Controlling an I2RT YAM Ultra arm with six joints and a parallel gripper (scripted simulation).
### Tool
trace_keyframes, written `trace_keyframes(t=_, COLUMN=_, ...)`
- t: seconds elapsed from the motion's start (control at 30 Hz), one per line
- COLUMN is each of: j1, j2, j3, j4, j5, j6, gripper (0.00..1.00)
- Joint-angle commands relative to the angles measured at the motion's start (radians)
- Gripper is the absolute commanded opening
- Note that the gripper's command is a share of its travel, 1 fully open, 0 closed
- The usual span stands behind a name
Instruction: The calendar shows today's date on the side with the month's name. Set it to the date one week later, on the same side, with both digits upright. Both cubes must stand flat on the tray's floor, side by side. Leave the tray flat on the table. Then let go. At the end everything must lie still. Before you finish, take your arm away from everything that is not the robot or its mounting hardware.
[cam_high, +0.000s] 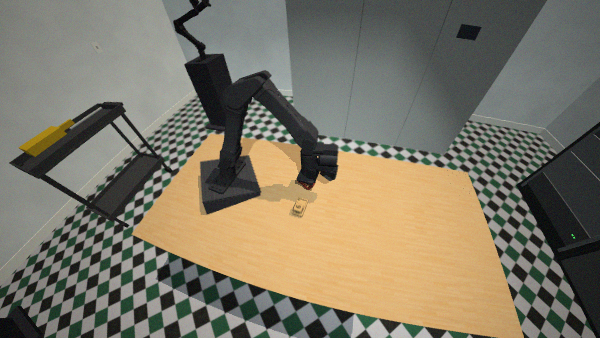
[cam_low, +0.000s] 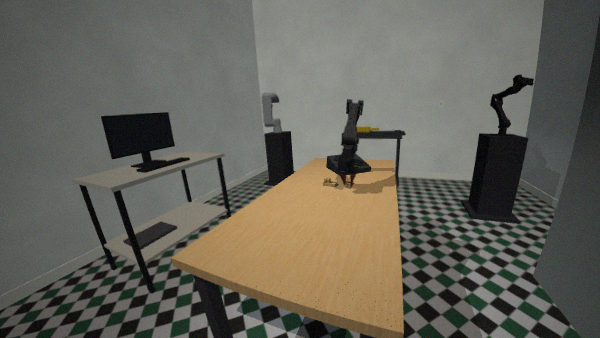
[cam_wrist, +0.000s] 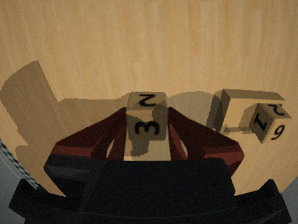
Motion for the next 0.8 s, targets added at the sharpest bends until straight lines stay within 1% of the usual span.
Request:
trace_keyframes(t=0.0, j1=0.000, j2=-0.006, j3=0.002, j4=0.002, j5=0.000, j6=0.000, gripper=0.37)
trace_keyframes(t=0.03, j1=0.000, j2=-0.006, j3=0.002, j4=0.002, j5=0.000, j6=0.000, gripper=0.41)
trace_keyframes(t=0.1, j1=0.000, j2=-0.006, j3=0.002, j4=0.002, j5=0.000, j6=0.000, gripper=0.41)
trace_keyframes(t=0.13, j1=0.000, j2=-0.006, j3=0.002, j4=0.002, j5=0.000, j6=0.000, gripper=0.45)
trace_keyframes(t=0.57, j1=-0.001, j2=-0.008, j3=0.003, j4=-0.001, j5=0.000, j6=0.000, gripper=0.45)
trace_keyframes(t=0.77, j1=-0.007, j2=-0.038, j3=0.026, j4=-0.055, j5=-0.001, j6=-0.006, gripper=0.45)
